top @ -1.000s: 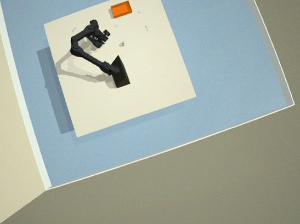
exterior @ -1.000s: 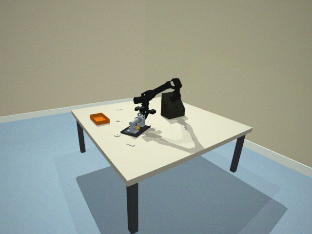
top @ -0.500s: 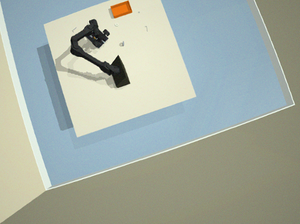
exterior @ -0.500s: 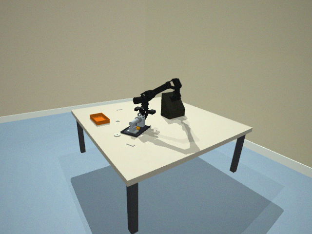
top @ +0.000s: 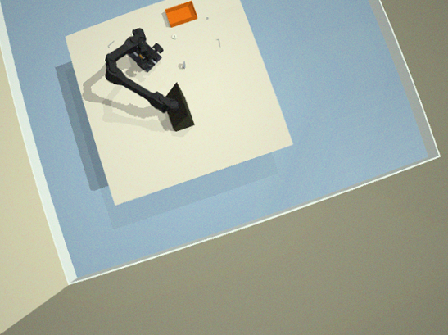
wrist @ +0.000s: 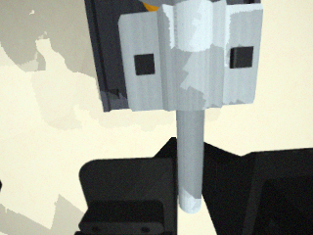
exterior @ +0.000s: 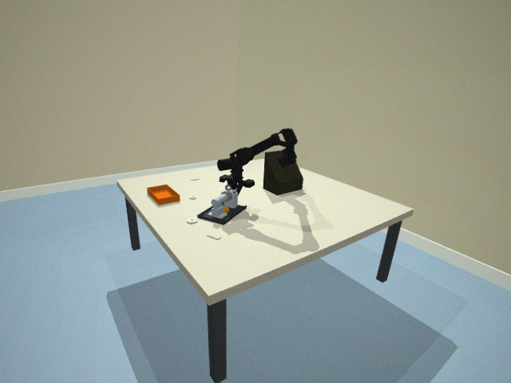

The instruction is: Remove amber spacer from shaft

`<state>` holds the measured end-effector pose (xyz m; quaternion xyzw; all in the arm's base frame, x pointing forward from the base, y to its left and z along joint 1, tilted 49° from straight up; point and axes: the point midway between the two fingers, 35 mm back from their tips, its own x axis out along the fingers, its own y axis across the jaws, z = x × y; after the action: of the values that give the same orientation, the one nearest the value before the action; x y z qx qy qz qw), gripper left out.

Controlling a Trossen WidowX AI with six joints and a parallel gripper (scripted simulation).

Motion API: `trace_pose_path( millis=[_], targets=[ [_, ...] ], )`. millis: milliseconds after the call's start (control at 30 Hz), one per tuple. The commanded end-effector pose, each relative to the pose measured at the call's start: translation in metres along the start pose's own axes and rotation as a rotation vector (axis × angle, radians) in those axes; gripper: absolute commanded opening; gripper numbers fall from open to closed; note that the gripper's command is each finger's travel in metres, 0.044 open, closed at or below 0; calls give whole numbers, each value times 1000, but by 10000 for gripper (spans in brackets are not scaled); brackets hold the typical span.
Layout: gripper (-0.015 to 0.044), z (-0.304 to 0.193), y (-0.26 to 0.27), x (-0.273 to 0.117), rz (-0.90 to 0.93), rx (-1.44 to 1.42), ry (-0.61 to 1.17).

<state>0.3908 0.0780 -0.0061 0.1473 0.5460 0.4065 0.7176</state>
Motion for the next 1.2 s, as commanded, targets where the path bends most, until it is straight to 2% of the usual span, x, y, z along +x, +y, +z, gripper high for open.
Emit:
trace_pose_path(
  millis=[0,1167],
  targets=[
    [0,5,0,-1,4,-3,-10],
    [0,14,1,-1,4,-3,-10]
  ],
)
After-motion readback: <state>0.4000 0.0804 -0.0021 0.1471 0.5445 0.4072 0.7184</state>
